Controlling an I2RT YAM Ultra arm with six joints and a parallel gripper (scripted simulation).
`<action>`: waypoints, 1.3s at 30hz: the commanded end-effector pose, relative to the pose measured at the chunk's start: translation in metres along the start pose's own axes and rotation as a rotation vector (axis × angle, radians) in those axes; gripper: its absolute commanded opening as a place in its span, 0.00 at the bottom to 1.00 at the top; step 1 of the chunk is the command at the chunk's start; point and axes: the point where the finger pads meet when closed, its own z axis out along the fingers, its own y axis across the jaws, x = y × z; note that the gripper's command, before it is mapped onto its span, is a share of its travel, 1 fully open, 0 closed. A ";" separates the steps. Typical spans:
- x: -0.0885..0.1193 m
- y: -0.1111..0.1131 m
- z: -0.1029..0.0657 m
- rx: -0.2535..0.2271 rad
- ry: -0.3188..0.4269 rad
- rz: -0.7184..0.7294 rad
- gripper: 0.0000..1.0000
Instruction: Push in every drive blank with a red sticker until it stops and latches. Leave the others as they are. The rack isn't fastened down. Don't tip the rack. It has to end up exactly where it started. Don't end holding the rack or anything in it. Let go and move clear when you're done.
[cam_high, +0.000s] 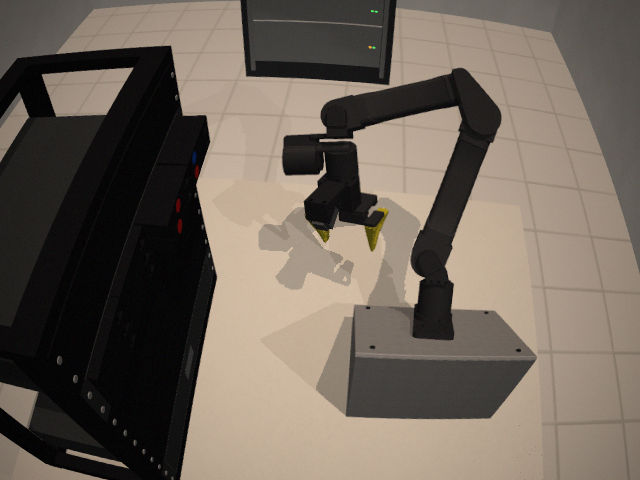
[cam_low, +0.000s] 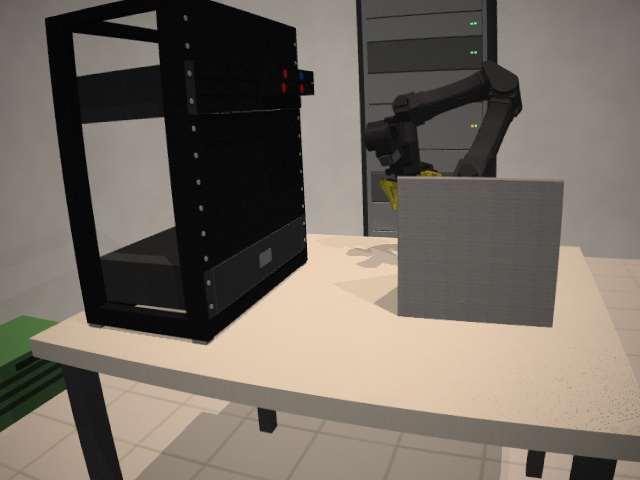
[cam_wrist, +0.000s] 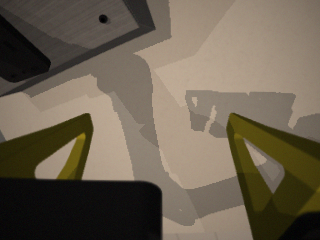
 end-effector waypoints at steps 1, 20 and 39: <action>-0.001 0.000 -0.001 0.003 -0.009 0.000 1.00; 0.000 -0.002 -0.009 0.020 -0.030 0.030 1.00; -0.022 0.000 -0.035 0.012 -0.237 0.192 1.00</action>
